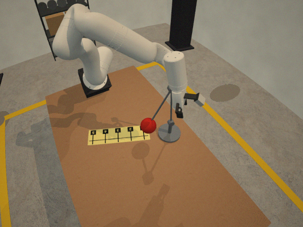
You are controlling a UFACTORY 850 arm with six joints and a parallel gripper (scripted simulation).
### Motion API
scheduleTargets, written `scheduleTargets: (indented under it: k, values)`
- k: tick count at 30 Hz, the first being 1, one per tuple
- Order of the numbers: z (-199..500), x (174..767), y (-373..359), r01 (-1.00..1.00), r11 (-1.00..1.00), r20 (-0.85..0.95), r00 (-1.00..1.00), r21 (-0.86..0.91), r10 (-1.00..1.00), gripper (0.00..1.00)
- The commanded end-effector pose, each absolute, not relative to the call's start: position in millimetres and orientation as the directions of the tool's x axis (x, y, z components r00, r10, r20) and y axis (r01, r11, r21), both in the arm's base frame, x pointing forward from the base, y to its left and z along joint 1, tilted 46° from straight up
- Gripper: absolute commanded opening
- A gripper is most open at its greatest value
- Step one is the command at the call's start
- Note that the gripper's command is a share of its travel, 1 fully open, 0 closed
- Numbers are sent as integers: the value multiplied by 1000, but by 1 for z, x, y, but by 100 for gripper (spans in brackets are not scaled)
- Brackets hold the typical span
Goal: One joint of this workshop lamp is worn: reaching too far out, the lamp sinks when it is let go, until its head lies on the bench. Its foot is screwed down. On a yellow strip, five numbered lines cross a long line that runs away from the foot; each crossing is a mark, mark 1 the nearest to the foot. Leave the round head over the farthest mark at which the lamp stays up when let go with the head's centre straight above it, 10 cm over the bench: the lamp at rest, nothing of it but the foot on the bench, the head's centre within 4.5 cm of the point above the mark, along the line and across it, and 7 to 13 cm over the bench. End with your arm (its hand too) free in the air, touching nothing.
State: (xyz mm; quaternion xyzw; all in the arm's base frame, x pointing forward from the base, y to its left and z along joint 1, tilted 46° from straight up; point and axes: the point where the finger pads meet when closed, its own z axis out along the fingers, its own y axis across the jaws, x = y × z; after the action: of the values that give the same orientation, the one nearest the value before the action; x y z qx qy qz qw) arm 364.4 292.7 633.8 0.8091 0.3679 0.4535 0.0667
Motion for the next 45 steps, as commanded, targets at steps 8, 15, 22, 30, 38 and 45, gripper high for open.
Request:
scheduleTargets:
  k: [8, 15, 22, 30, 38, 45]
  values:
    - [624, 359, 281, 509, -814, 734, 434, 278, 522, 100]
    - [616, 356, 273, 480, -862, 748, 508, 165, 426, 100]
    - [609, 352, 269, 446, -892, 751, 566, 70, 342, 100]
    - [600, 346, 263, 391, -919, 738, 636, -56, 225, 100]
    - [593, 340, 260, 342, -927, 717, 684, -152, 135, 100]
    - [584, 333, 257, 278, -924, 679, 733, -262, 28, 100]
